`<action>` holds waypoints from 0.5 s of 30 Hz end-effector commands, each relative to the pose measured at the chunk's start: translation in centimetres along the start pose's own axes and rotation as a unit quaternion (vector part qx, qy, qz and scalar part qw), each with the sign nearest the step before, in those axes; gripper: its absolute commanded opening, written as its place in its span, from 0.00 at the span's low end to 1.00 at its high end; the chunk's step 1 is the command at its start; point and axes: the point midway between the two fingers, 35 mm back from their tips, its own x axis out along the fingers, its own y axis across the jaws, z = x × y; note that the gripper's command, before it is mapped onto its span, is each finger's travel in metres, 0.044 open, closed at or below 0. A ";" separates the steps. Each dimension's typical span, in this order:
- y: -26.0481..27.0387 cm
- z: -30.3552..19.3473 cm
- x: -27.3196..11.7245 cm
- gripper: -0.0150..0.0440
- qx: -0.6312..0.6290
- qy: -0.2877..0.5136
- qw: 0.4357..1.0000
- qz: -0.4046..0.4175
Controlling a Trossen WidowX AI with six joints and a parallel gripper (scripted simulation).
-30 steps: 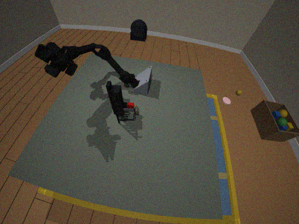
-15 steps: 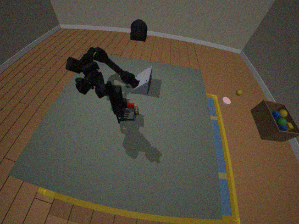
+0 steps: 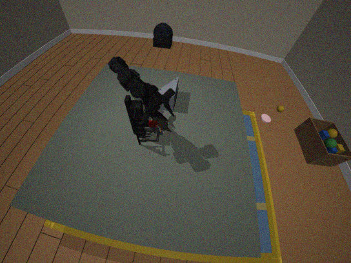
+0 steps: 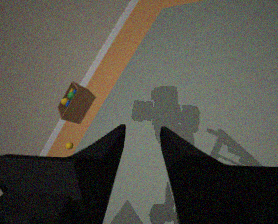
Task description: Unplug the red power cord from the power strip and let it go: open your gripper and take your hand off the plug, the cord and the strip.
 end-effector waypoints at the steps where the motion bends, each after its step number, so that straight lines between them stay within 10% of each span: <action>1: -0.3 -4.5 2.9 0.53 -0.185 0.117 0.975 -0.043; 15: -7.2 -14.0 3.7 0.53 -0.537 0.459 0.703 -0.088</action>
